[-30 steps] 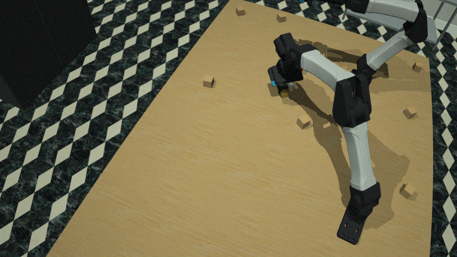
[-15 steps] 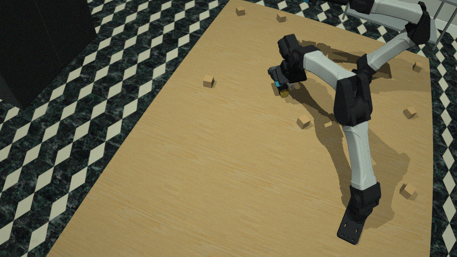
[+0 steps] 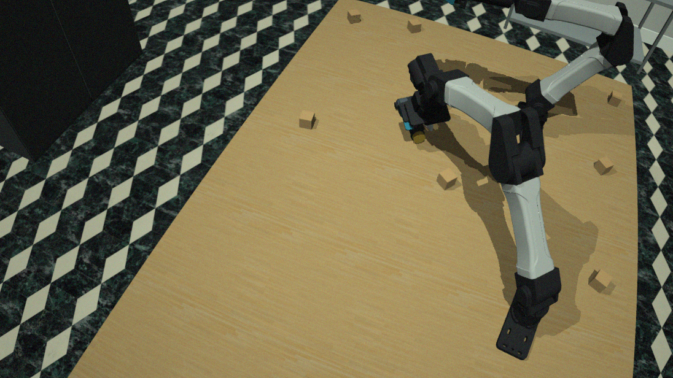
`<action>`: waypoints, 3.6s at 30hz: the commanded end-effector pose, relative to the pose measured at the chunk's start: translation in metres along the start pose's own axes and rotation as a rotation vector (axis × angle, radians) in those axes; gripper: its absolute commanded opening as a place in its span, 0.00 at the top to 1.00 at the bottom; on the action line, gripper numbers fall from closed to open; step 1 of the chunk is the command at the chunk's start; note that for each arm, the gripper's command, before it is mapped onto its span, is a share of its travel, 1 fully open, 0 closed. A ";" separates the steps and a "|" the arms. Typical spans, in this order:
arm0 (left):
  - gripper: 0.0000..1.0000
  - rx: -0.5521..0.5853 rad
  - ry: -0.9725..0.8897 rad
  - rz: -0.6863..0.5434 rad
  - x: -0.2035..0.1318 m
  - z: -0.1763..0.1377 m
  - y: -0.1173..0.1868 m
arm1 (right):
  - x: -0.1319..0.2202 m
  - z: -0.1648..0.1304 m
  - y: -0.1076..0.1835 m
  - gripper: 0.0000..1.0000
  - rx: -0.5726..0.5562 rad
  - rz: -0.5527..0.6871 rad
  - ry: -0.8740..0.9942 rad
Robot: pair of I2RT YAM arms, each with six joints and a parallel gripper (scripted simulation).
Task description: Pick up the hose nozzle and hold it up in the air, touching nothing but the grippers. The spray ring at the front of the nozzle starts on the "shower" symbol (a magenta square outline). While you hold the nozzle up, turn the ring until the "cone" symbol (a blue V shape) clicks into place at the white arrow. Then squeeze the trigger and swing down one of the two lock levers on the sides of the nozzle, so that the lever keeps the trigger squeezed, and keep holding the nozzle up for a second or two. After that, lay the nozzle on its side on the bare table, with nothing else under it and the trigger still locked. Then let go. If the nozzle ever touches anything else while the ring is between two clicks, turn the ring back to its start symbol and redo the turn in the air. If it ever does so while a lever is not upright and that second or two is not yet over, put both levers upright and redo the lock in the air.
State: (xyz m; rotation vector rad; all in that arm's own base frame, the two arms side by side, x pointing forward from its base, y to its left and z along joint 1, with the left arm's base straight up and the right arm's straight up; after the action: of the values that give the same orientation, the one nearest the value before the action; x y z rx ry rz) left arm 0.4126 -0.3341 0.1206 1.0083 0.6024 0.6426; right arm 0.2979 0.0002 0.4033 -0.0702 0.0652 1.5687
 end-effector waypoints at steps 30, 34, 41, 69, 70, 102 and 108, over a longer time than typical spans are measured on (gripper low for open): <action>0.64 -0.076 -0.013 -0.005 -0.004 0.019 -0.016 | 0.003 -0.001 0.001 0.63 -0.007 0.009 0.006; 0.64 -0.076 -0.020 -0.005 -0.005 0.019 -0.016 | 0.003 -0.001 0.001 0.63 -0.007 0.009 0.006; 0.64 -0.076 -0.020 -0.005 -0.005 0.019 -0.016 | 0.003 -0.001 0.001 0.63 -0.007 0.009 0.006; 0.64 -0.125 -0.007 -0.010 -0.005 0.032 0.012 | 0.003 -0.001 0.001 0.63 -0.007 0.009 0.006; 0.64 -0.125 -0.007 -0.010 -0.005 0.032 0.012 | 0.003 -0.001 0.001 0.63 -0.007 0.009 0.006; 0.64 -0.116 -0.005 -0.010 -0.004 0.030 0.006 | 0.003 -0.001 0.001 0.63 -0.007 0.009 0.006; 0.64 -0.074 -0.017 -0.005 -0.008 0.022 0.007 | 0.003 -0.001 0.001 0.63 -0.007 0.009 0.006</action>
State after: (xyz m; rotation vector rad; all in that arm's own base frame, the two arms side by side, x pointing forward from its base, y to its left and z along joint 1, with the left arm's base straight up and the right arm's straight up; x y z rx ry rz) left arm 0.4178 -0.3421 0.1033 1.0222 0.6110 0.6507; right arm 0.2979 0.0002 0.4033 -0.0701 0.0652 1.5687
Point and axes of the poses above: on each arm, the point where the finger pads meet when closed, its own y axis back along the fingers, its own x axis across the jaws, z = x × y, the point moved 8 cm from there along y, back along the fingers, and after that the axes turned 5 degrees about y, right-handed, at the moved point
